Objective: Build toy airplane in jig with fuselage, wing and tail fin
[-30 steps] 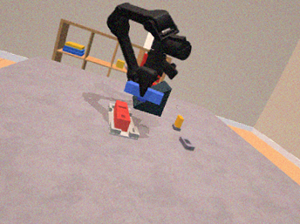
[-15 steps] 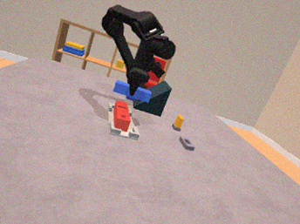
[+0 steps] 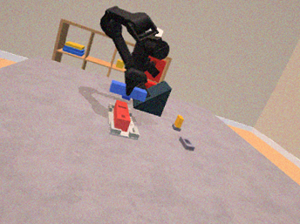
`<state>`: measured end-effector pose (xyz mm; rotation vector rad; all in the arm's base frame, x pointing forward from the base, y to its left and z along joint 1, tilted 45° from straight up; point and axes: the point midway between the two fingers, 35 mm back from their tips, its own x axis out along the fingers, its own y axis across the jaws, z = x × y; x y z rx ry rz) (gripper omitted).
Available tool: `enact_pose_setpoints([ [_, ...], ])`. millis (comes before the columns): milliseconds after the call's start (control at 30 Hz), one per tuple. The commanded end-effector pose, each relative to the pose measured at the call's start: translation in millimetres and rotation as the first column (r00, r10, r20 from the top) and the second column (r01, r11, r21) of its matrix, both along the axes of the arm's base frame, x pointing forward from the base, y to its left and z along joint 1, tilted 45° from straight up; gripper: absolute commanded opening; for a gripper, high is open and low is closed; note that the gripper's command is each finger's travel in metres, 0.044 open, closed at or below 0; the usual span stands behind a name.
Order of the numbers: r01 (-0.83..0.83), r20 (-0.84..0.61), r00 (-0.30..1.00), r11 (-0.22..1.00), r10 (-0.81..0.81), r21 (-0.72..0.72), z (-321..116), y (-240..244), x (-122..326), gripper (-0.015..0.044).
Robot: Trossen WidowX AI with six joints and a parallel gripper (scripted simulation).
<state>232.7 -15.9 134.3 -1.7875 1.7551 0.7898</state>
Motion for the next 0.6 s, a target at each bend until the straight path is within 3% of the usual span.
enact_pose_setpoints([
  [0, -0.007, 0.0, 1.0, 1.0, 0.007, -0.001, 0.8, -0.4, 0.2, 0.0197],
  [567, -0.007, 0.0, 1.0, 1.0, 0.007, 0.0, -6.6, -7.7, 0.9, 0.0197],
])
